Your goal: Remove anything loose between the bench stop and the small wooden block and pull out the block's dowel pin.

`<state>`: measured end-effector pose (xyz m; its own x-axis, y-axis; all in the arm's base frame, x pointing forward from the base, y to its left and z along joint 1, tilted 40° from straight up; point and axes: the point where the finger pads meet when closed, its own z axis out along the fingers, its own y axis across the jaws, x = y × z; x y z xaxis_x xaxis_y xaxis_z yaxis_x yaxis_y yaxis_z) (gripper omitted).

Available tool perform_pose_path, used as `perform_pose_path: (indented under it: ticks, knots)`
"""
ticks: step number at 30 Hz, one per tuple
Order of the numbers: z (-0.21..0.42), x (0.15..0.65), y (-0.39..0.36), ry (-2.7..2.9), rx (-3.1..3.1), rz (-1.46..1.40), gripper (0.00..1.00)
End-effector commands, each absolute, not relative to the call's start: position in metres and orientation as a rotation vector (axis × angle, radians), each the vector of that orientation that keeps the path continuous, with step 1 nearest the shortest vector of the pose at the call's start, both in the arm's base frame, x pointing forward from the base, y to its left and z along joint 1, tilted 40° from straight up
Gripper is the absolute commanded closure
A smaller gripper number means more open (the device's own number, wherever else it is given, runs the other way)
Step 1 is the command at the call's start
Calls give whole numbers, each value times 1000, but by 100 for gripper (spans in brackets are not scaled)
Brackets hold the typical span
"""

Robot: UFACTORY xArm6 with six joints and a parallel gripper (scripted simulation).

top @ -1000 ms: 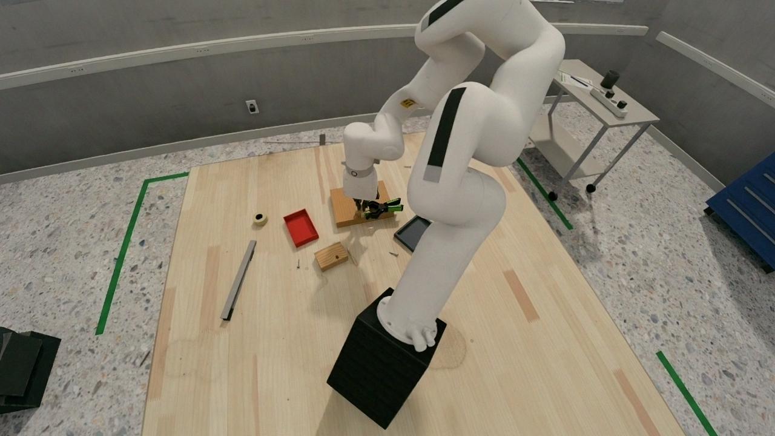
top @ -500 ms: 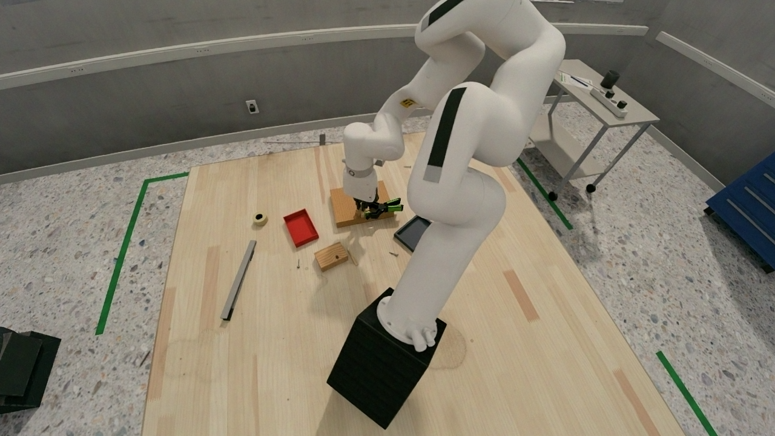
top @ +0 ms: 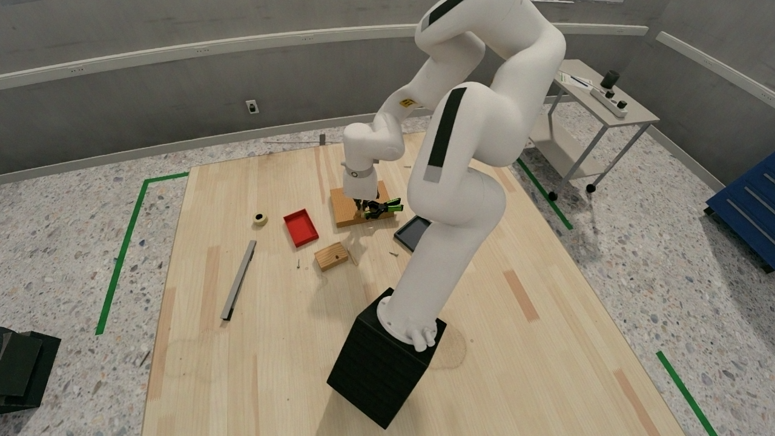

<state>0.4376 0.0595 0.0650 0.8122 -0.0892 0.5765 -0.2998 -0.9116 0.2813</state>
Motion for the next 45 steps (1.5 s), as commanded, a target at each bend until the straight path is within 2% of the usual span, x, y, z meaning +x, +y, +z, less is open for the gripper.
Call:
perform_pose_path:
  ticks: [1,45]
  knots:
    - [66,438,60,-126,2627,764,100]
    - [66,438,61,865,2356,464,100]
